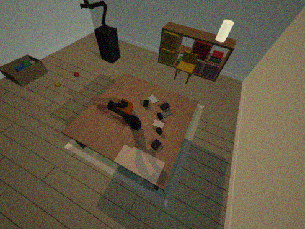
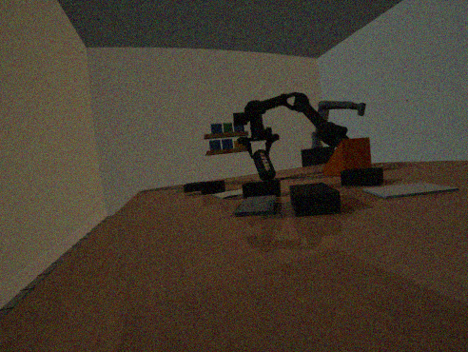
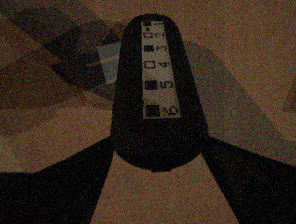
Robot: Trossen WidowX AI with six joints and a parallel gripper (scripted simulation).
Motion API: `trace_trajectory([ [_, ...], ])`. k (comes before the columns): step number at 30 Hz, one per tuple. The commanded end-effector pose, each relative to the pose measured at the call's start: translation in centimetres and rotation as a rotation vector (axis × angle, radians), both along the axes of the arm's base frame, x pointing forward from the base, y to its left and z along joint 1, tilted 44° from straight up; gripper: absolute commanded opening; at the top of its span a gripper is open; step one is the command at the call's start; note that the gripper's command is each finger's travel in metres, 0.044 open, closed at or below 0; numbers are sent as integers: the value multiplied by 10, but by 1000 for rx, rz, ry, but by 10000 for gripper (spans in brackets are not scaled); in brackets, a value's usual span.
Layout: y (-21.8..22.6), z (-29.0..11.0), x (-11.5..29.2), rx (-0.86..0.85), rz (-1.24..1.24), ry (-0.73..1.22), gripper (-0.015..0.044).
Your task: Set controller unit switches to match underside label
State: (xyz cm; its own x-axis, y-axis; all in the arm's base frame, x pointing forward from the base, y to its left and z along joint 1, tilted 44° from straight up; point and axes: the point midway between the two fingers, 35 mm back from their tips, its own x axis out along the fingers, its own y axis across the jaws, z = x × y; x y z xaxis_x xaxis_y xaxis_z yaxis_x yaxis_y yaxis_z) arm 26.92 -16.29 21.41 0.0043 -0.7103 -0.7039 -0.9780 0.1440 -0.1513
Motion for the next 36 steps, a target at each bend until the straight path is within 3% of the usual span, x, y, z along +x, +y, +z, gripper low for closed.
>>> trace_trajectory([
  [1,-3,-3,-1,12,4,5,337],
  [36,-30,-3,-5,9,4,4,337],
])
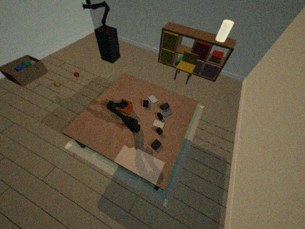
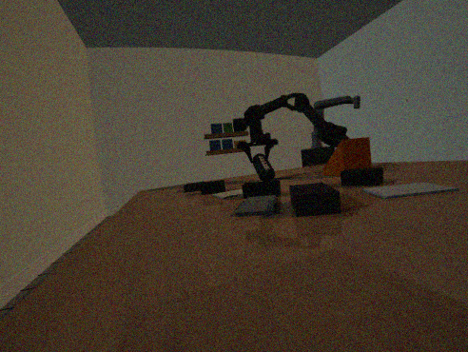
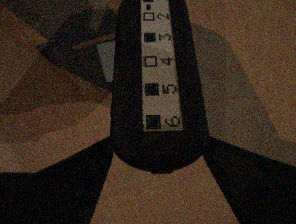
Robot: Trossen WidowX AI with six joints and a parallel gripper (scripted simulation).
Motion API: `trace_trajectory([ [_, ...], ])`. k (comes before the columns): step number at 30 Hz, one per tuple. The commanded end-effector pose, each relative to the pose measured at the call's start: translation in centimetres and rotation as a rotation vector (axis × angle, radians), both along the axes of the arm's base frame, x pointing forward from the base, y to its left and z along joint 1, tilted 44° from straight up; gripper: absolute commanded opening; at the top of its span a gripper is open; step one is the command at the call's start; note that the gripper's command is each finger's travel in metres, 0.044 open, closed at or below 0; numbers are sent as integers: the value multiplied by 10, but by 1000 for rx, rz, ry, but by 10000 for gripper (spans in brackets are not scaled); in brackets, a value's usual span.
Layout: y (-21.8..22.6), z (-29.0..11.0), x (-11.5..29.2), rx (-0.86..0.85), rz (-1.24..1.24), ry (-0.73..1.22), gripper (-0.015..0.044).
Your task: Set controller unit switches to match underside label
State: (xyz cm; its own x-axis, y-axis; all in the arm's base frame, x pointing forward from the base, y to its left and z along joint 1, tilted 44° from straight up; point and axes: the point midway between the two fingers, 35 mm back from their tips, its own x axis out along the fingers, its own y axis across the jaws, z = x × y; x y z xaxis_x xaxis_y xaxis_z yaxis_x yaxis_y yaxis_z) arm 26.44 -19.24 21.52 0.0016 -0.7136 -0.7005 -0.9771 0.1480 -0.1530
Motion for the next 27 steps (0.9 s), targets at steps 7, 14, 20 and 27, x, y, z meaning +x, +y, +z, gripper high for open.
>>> trace_trajectory([
  [7,-6,-5,-1,14,8,5,337],
  [14,-12,-6,-2,13,8,5,337],
  [20,-16,-7,-2,13,8,5,337],
  [27,-22,-8,-3,12,8,5,337],
])
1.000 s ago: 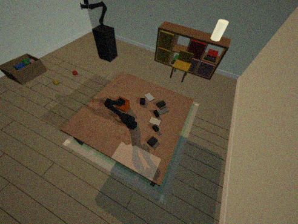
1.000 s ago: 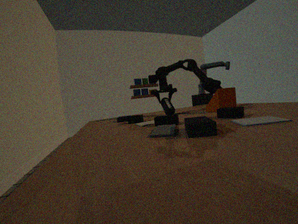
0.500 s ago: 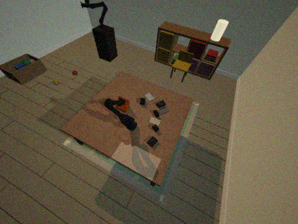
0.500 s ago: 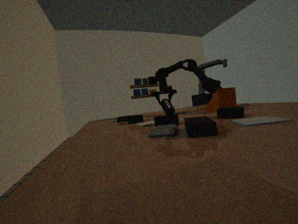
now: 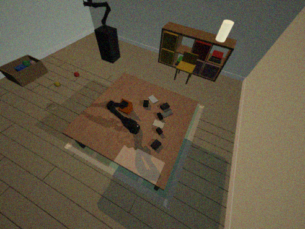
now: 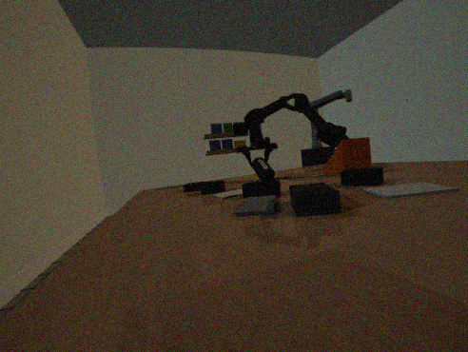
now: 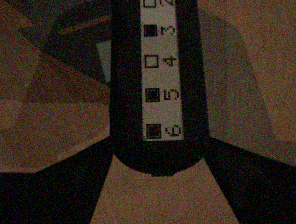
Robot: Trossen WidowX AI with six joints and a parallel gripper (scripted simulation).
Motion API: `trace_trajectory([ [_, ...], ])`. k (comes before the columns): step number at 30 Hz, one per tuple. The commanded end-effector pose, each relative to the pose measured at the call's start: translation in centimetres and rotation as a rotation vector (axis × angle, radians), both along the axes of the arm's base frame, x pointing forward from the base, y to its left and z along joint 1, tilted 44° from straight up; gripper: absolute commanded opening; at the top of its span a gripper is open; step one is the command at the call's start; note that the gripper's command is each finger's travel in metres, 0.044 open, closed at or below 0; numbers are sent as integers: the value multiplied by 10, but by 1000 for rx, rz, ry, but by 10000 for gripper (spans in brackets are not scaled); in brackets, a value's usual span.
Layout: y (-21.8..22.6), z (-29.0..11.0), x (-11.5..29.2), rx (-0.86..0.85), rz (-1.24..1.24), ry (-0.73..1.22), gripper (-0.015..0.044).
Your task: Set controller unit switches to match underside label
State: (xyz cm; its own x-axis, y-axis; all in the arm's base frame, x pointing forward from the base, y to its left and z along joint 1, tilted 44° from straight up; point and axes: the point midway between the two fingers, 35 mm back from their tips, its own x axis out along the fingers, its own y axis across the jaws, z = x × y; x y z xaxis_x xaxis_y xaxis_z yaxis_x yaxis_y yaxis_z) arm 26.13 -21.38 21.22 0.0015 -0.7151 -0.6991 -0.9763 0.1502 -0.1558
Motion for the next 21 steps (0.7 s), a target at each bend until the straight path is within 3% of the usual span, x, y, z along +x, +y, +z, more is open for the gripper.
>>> trace_trajectory([
  [1,-1,-5,0,14,11,8,337],
  [21,-16,-10,-1,13,11,8,337],
])
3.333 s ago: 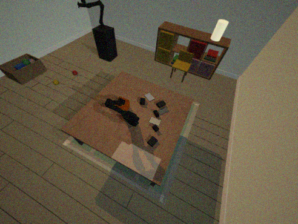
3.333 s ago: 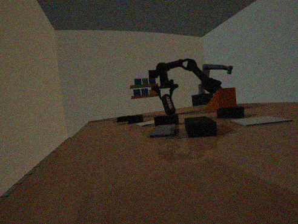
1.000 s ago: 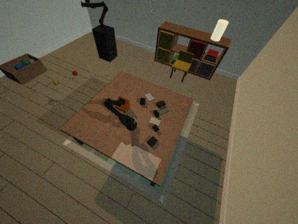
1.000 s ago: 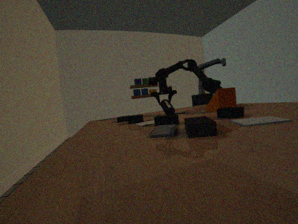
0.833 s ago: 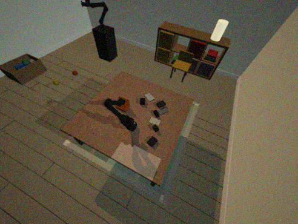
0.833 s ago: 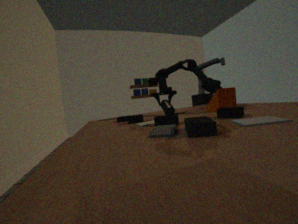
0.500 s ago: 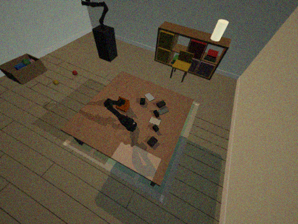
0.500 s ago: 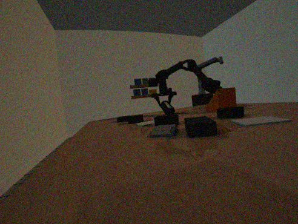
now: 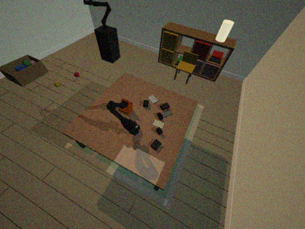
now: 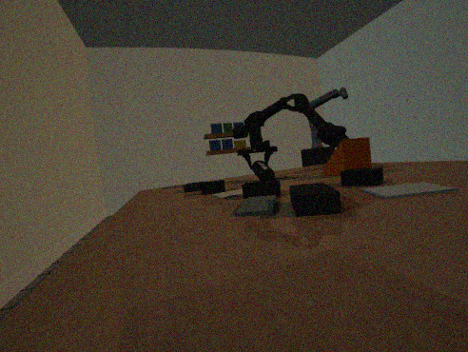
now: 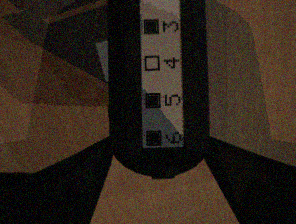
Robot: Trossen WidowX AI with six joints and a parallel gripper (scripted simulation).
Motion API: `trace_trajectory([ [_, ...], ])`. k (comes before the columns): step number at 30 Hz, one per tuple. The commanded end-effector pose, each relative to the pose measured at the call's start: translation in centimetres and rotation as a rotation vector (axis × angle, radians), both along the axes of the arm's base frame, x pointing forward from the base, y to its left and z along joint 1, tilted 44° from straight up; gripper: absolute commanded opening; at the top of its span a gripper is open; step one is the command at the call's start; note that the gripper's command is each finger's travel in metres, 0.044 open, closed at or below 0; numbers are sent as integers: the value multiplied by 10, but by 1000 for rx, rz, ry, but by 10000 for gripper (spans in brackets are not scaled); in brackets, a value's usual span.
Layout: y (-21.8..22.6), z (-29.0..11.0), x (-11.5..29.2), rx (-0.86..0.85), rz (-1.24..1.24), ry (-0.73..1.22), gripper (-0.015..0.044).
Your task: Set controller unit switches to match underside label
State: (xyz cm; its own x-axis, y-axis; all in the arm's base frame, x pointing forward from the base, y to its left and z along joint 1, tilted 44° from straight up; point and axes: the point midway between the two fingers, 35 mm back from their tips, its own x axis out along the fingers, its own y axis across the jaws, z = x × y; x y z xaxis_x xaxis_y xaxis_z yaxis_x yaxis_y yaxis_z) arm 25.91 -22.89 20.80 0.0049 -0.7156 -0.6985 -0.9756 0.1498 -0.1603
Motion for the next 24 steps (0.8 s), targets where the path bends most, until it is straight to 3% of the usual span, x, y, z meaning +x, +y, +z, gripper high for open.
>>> trace_trajectory([
  [1,-1,-6,1,14,11,12,337],
  [24,-18,-15,0,12,11,12,337],
])
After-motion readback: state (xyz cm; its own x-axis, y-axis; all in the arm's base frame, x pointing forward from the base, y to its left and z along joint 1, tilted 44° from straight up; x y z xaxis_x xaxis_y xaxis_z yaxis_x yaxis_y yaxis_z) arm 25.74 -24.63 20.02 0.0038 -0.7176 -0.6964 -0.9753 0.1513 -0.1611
